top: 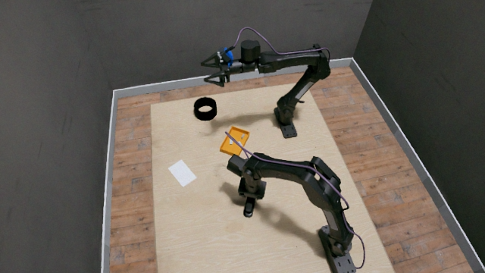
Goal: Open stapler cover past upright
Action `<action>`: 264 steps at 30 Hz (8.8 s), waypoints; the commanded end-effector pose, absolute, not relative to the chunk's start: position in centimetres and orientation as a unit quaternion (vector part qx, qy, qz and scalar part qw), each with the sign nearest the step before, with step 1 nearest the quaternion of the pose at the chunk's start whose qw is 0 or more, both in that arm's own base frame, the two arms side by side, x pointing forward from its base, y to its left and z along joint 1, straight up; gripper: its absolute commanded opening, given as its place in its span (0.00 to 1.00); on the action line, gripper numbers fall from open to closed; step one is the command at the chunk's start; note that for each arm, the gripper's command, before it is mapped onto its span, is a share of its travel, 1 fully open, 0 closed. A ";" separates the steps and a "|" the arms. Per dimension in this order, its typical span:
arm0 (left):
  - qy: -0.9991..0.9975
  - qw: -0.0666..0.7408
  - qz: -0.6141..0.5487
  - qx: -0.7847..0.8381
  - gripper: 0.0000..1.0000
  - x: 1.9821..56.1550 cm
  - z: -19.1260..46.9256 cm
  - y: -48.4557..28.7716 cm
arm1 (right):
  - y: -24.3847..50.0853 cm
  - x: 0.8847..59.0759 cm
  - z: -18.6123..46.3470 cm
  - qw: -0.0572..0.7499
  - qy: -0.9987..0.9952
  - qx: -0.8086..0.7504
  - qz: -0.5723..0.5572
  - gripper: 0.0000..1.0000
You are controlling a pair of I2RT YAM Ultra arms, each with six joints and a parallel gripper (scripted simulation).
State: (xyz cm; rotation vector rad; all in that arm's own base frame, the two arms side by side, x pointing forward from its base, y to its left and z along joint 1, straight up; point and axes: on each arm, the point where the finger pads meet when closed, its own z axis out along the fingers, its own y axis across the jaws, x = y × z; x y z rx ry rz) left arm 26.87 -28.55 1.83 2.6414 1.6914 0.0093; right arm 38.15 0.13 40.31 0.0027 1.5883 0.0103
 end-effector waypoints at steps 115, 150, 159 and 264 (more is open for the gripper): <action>0.898 0.004 -0.006 0.440 0.22 17.8 2.7 -26.3 | 0.1 38.1 41.1 0.711 0.703 0.000 0.000 1.00; 0.979 0.007 -0.008 -0.203 0.22 17.8 2.7 -26.1 | 0.1 38.1 41.1 0.711 0.703 0.000 0.000 1.00; 0.955 0.006 -0.007 -0.296 0.22 17.7 2.7 -26.0 | 0.1 38.1 41.1 0.711 0.703 0.000 0.000 1.00; 0.951 0.005 -0.016 -0.308 1.00 17.9 6.8 -26.3 | 0.1 38.1 41.1 0.711 0.703 0.000 0.000 1.00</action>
